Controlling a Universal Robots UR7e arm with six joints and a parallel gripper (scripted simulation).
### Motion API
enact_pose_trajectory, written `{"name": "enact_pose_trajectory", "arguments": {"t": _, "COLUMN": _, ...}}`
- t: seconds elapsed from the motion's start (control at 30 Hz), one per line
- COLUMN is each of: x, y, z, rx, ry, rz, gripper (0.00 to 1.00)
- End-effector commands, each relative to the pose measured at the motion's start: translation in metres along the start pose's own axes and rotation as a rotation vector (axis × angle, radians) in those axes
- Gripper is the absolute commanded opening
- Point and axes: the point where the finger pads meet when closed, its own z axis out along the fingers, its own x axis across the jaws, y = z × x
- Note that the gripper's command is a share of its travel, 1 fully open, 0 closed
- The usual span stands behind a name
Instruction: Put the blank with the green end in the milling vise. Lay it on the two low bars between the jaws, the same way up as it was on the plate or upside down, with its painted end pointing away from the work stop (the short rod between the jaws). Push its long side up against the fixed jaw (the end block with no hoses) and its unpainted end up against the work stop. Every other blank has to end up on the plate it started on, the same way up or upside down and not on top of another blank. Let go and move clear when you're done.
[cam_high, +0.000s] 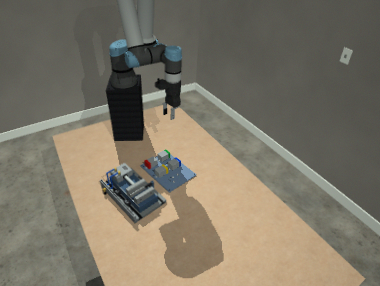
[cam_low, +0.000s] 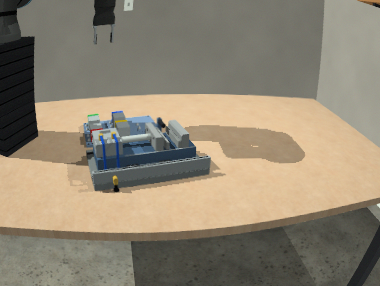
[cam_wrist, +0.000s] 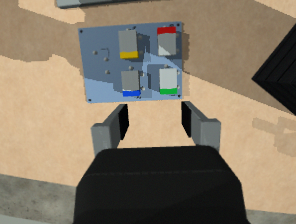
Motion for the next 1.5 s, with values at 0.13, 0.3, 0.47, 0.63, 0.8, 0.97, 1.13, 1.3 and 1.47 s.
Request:
{"name": "enact_pose_trajectory", "arguments": {"t": 0.13, "x": 0.0, "y": 0.0, "z": 0.0, "rx": 0.0, "ry": -0.001, "rz": 0.0, "gripper": 1.0}}
{"name": "enact_pose_trajectory", "arguments": {"t": 0.3, "x": 0.0, "y": 0.0, "z": 0.0, "rx": 0.0, "ry": -0.001, "rz": 0.0, "gripper": 1.0}}
{"name": "enact_pose_trajectory", "arguments": {"t": 0.47, "x": 0.0, "y": 0.0, "z": 0.0, "rx": 0.0, "ry": -0.001, "rz": 0.0, "gripper": 1.0}}
{"name": "enact_pose_trajectory", "arguments": {"t": 0.63, "x": 0.0, "y": 0.0, "z": 0.0, "rx": 0.0, "ry": -0.001, "rz": 0.0, "gripper": 1.0}}
{"name": "enact_pose_trajectory", "arguments": {"t": 0.8, "x": 0.0, "y": 0.0, "z": 0.0, "rx": 0.0, "ry": -0.001, "rz": 0.0, "gripper": 1.0}}
{"name": "enact_pose_trajectory", "arguments": {"t": 0.97, "x": 0.0, "y": 0.0, "z": 0.0, "rx": 0.0, "ry": -0.001, "rz": 0.0, "gripper": 1.0}}
{"name": "enact_pose_trajectory", "arguments": {"t": 1.13, "x": 0.0, "y": 0.0, "z": 0.0, "rx": 0.0, "ry": -0.001, "rz": 0.0, "gripper": 1.0}}
{"name": "enact_pose_trajectory", "arguments": {"t": 1.3, "x": -0.001, "y": -0.001, "z": 0.009, "rx": 0.0, "ry": -0.001, "rz": 0.0, "gripper": 1.0}}
{"name": "enact_pose_trajectory", "arguments": {"t": 1.47, "x": -0.001, "y": -0.003, "z": 0.045, "rx": 0.0, "ry": -0.001, "rz": 0.0, "gripper": 1.0}}
